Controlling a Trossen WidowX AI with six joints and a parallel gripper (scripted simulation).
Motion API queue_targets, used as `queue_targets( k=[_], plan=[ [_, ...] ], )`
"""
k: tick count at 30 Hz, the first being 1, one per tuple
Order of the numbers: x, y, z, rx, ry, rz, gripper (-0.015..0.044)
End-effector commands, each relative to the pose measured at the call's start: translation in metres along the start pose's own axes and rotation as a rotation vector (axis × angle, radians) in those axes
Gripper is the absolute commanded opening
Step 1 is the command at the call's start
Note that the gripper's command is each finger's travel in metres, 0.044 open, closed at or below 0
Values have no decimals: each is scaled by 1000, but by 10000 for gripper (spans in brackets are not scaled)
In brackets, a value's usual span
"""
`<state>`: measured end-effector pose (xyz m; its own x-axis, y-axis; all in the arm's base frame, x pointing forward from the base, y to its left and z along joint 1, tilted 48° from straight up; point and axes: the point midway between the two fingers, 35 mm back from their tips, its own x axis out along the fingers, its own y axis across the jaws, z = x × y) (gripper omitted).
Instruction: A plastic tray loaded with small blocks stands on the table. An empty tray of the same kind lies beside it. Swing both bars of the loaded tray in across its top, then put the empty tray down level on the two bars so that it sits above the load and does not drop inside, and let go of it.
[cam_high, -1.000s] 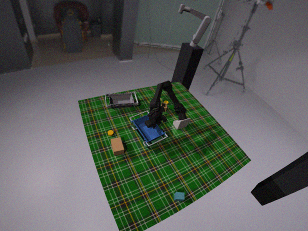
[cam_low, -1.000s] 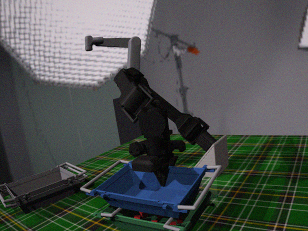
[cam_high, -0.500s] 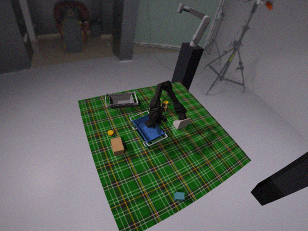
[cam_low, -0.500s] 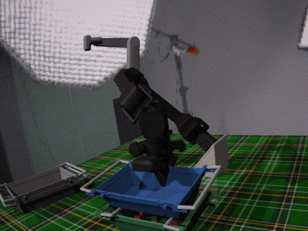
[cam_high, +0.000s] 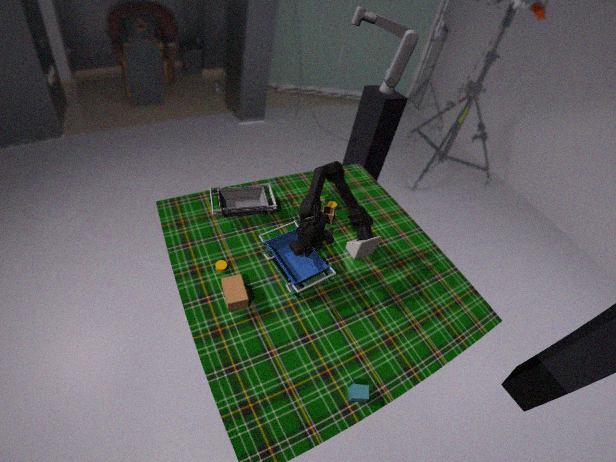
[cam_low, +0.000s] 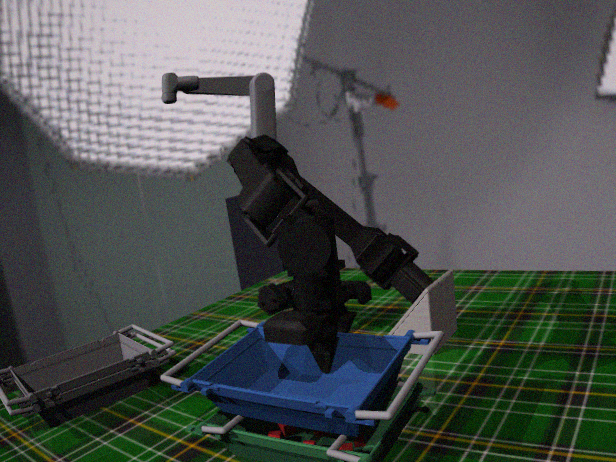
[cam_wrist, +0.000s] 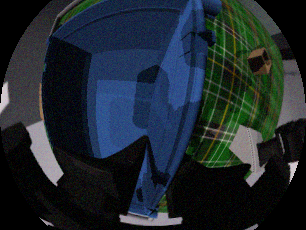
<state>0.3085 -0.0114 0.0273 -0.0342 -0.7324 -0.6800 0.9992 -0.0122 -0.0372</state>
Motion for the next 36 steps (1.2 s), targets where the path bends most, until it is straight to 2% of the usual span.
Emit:
queue_targets(
  k=[1, 27, 36],
  plan=[
    [7, -5, 0, -13, 2, -32, 59],
    [7, -5, 0, -13, 2, -32, 440],
    [1, -4, 1, -11, 1, -28, 440]
  ],
)
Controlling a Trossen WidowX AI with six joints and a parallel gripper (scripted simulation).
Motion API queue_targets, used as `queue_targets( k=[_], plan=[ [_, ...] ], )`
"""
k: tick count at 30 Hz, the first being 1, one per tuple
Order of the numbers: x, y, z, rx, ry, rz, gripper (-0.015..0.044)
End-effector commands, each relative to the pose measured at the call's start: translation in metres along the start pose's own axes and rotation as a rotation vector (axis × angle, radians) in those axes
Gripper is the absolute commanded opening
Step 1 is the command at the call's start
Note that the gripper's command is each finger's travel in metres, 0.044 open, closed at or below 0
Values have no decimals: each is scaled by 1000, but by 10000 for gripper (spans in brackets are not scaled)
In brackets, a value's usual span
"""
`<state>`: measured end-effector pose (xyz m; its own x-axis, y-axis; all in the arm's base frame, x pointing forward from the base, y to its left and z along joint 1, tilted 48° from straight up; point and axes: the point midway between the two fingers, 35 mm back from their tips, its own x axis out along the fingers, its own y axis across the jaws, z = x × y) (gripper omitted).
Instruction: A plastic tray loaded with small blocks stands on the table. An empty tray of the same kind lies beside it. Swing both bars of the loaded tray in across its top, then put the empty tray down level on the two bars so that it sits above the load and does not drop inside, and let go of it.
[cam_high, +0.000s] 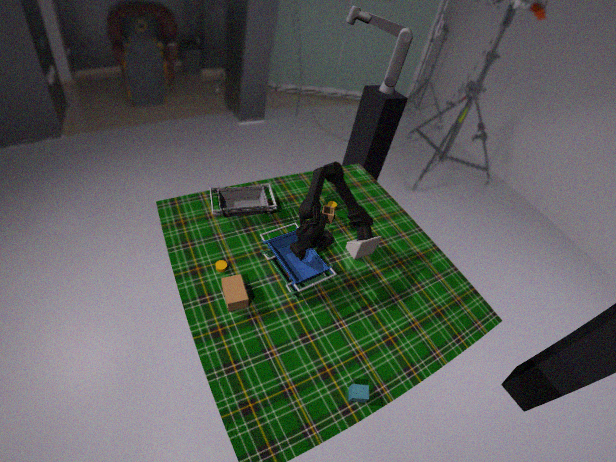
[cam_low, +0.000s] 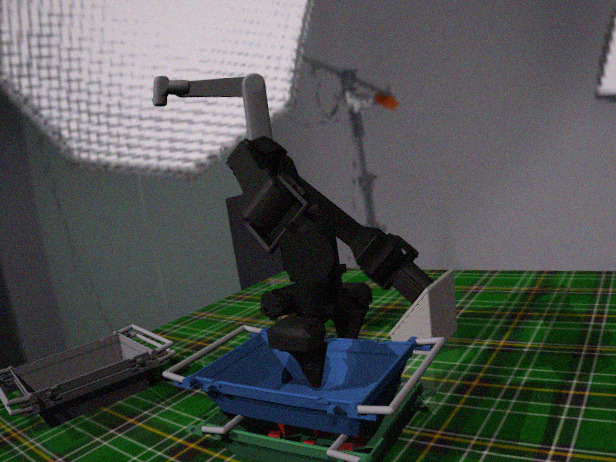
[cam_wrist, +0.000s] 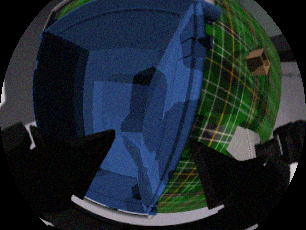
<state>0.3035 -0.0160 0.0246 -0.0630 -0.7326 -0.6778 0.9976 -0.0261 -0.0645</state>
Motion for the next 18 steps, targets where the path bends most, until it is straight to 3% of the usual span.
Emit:
queue_targets(
  k=[1, 18],
  plan=[
    [-8, 2, -1, -2, 2, 2, 440],
    [-105, 0, -1, -51, 0, 12, 440]
  ],
)
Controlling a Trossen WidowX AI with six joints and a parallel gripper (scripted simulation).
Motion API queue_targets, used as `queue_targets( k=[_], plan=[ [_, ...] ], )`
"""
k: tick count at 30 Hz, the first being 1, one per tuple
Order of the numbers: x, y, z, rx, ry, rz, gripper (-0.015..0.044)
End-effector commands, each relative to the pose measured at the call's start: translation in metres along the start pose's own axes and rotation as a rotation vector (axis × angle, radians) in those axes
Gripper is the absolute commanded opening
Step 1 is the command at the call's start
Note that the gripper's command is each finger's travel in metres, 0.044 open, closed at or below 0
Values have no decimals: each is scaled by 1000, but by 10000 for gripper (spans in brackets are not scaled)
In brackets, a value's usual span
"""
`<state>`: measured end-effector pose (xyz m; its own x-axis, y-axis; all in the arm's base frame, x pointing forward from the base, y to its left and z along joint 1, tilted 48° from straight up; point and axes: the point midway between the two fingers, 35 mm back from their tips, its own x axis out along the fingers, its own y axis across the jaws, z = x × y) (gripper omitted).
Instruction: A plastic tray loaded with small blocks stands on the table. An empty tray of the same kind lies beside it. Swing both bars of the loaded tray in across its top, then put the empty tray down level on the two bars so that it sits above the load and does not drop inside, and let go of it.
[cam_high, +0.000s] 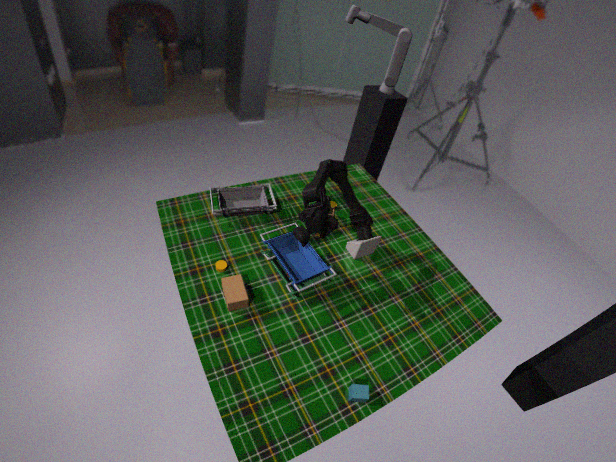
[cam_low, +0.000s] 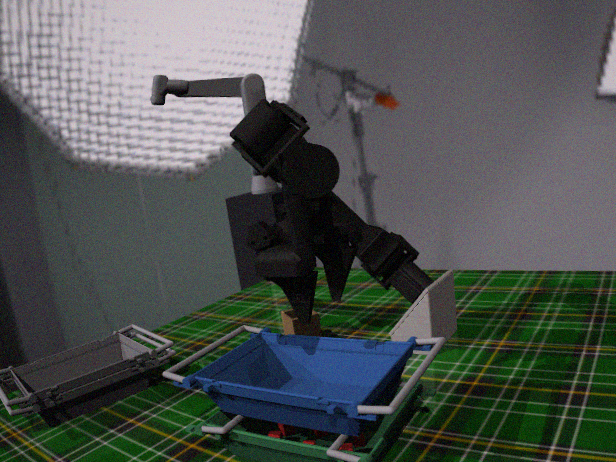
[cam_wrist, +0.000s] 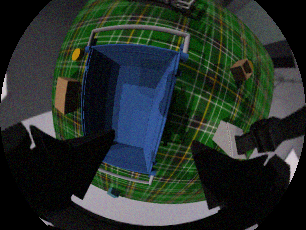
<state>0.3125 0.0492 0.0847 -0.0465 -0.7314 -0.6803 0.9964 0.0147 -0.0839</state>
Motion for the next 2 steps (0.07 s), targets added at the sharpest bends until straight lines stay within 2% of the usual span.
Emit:
queue_targets(
  k=[1, 2],
  plan=[
    [-19, -3, -1, -10, -2, -4, 440],
    [-20, -3, -1, -11, -2, -4, 440]
  ],
)
